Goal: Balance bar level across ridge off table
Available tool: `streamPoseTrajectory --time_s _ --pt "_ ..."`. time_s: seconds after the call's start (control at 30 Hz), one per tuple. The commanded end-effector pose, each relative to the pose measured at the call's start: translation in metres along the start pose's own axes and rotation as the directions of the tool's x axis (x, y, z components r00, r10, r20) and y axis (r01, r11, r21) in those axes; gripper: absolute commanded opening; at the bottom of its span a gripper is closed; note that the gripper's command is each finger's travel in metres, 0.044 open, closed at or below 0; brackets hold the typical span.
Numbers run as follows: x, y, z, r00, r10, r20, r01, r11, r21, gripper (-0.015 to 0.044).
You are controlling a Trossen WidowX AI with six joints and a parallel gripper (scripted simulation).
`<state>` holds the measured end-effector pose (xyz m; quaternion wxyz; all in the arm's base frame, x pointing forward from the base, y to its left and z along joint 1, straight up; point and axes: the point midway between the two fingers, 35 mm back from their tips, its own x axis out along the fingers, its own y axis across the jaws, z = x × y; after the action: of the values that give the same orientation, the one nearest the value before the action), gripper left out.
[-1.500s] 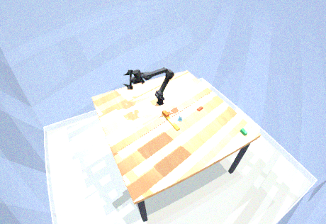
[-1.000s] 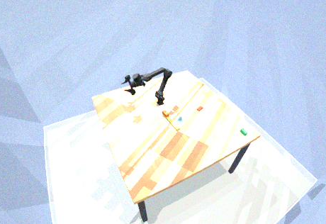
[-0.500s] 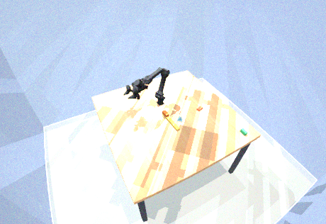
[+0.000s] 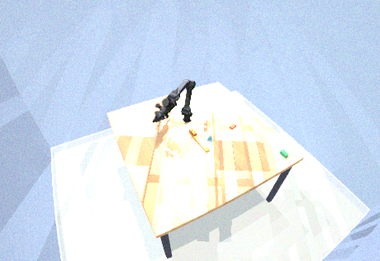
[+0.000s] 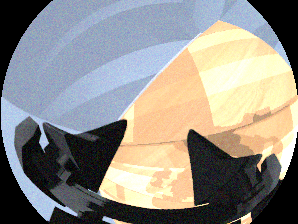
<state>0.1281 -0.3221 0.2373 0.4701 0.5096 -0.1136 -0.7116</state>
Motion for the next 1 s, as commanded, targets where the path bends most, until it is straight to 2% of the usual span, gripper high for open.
streamPoseTrajectory --time_s 0.0,0.2,0.43,0.7,0.97 --pt "-0.005 0.004 -0.022 0.998 0.001 -0.069 -0.01 0.991 -0.131 0.0315" --pt "-0.014 0.004 -0.059 0.984 -0.025 -0.177 -0.04 0.933 -0.358 0.0315" --pt "-0.027 -0.003 -0.103 0.952 -0.083 -0.293 -0.119 0.785 -0.609 0.0315" --pt "-0.049 -0.016 -0.148 0.899 -0.166 -0.405 -0.263 0.534 -0.803 0.0315" --pt "-0.074 -0.034 -0.188 0.835 -0.267 -0.482 -0.429 0.234 -0.873 0.0315"
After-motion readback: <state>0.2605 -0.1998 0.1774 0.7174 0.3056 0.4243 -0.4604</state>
